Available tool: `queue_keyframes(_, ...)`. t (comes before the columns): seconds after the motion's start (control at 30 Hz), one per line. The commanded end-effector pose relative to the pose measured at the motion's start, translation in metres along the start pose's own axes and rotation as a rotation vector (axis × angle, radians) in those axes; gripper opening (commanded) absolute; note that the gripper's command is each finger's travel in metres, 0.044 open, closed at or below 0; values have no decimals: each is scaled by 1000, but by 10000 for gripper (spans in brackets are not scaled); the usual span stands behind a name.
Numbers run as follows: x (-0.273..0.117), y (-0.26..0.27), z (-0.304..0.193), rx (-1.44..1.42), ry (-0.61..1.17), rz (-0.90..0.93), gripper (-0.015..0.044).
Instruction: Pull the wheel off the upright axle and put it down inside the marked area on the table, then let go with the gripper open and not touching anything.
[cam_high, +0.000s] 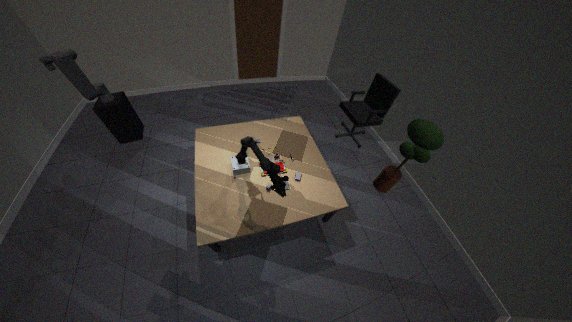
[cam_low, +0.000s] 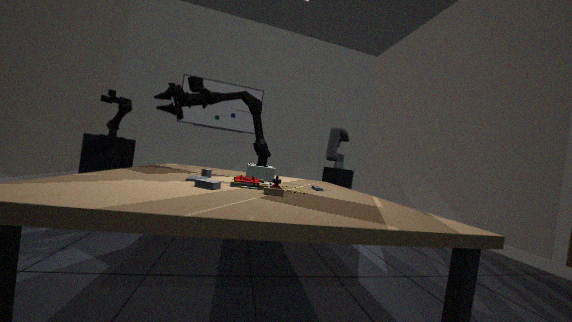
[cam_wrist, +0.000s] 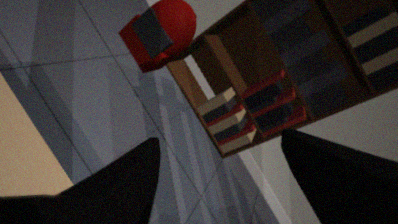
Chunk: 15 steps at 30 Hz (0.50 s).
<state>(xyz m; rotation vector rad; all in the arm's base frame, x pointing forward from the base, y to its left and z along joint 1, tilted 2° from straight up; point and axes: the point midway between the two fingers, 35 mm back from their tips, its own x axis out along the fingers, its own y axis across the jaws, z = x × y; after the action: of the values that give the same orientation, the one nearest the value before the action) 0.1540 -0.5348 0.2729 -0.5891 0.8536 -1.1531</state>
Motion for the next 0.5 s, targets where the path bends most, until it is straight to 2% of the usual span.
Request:
queue_keyframes(0.0, -9, 33, 21, 32, -17, 88, 300)
queue_keyframes(0.23, -39, 128, 66, 74, -25, 339, 300)
queue_keyframes(0.47, -90, 218, 97, 84, 10, 581, 300)
